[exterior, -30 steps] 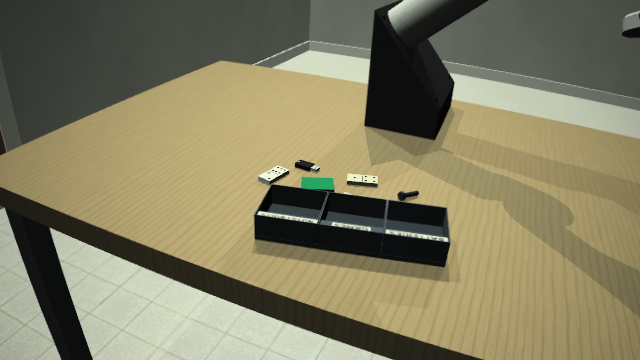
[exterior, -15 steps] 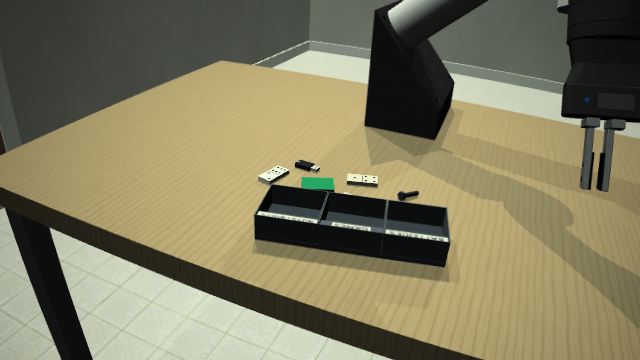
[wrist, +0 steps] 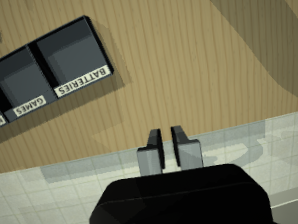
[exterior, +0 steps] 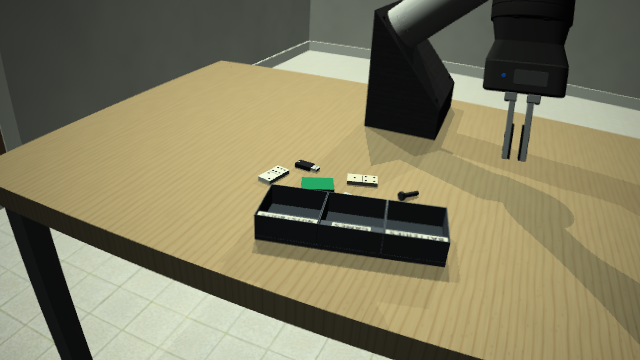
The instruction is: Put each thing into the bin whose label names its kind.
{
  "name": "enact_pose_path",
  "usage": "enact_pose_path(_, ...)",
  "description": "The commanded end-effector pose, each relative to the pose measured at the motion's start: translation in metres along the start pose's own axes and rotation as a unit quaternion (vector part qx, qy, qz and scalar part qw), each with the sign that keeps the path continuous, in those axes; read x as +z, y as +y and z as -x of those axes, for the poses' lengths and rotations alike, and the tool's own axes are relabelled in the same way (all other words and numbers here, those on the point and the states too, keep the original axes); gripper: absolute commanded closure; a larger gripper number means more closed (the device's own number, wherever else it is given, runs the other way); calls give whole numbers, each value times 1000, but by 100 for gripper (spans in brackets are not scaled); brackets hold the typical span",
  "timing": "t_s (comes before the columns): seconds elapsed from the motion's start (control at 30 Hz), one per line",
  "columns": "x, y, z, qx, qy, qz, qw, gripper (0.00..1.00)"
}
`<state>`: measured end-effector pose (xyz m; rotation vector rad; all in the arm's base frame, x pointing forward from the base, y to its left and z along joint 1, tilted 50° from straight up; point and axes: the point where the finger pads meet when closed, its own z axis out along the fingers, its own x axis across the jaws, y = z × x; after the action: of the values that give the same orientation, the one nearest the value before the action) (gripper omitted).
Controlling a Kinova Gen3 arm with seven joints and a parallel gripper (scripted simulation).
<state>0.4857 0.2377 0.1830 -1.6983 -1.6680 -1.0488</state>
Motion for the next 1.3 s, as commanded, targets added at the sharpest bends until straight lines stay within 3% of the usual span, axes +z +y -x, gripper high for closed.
enact_pose_path(0.0, -3, 0, 19, 11, -2, 1, 1000, 69)
enact_pose_path(0.07, -5, -2, 25, 11, -2, 1, 1000, 69)
enact_pose_path(0.1, -7, -5, 33, 7, -15, -18, 1000, 69)
enact_pose_path(0.27, -15, -15, 61, 7, -15, -18, 1000, 69)
enact_pose_path(0.3, -17, -18, 69, 3, -25, -39, 999, 69)
enact_pose_path(0.47, -26, -30, 96, 3, -25, -39, 999, 69)
enact_pose_path(0.5, -28, -33, 103, 0, -33, -60, 998, 69)
enact_pose_path(0.73, -37, -47, 129, 0, -33, -60, 998, 69)
enact_pose_path(0.77, -40, -51, 136, -3, -39, -81, 996, 69)
enact_pose_path(0.93, -49, -65, 161, -3, -39, -81, 996, 69)
enact_pose_path(0.97, -52, -70, 168, -6, -43, -102, 994, 69)
enact_pose_path(1.1, -62, -86, 191, -6, -43, -102, 994, 69)
enact_pose_path(1.17, -62, -86, 191, -6, -43, -102, 994, 69)
enact_pose_path(1.2, -65, -91, 198, -10, -45, -123, 991, 69)
enact_pose_path(1.27, -70, -100, 210, -10, -45, -123, 991, 69)
